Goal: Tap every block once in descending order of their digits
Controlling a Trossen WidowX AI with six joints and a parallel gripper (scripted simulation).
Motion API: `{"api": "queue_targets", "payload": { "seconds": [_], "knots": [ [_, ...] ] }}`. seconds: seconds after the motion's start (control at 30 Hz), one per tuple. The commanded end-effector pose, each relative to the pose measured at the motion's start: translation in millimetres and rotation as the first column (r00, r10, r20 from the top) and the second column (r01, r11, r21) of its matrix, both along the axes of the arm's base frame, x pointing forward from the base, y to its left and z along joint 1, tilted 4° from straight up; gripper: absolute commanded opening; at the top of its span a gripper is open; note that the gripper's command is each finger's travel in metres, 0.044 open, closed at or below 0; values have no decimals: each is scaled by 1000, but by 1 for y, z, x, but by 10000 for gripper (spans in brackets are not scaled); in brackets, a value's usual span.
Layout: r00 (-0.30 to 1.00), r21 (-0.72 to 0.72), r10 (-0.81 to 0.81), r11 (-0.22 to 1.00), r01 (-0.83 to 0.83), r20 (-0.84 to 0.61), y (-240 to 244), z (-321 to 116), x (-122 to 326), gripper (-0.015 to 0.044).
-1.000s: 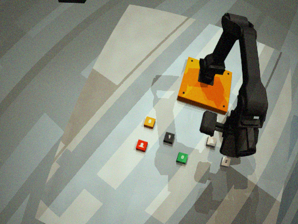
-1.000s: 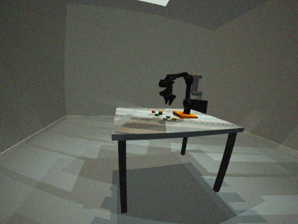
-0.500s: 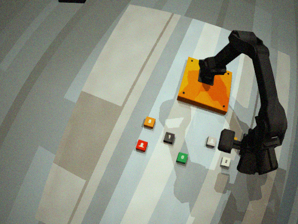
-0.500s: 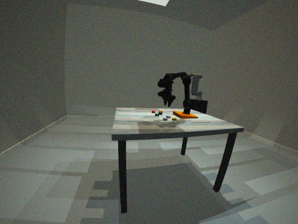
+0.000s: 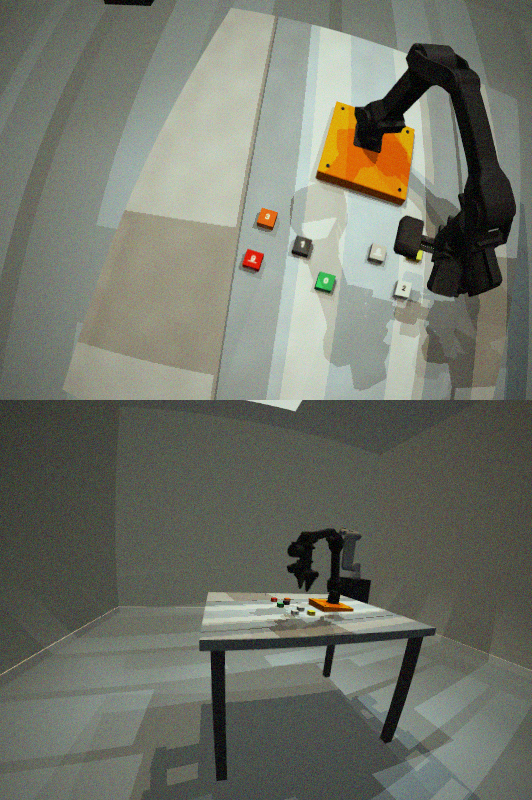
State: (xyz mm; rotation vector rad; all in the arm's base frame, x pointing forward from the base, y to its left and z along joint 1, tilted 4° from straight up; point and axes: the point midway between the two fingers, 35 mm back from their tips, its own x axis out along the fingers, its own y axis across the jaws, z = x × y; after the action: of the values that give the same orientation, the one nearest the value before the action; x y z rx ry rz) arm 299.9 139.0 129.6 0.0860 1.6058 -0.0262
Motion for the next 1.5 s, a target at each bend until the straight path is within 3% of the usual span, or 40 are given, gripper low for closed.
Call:
{"api": "queue_targets", "payload": {
  "seconds": [0.0,0.77,0.93,1.2,1.47],
  "knots": [
    [1000,9,8,1000,-8,-1,8,2,-43,400],
    [1000,9,8,1000,-8,-1,7,2,-50,400],
    [1000,2,8,1000,-8,5,-43,0,-5,400],
    [1000,-9,8,1000,-8,8,-165,-7,47,400],
    [1000,-10,8,1000,-8,7,-177,-8,49,400]
  ]
}}
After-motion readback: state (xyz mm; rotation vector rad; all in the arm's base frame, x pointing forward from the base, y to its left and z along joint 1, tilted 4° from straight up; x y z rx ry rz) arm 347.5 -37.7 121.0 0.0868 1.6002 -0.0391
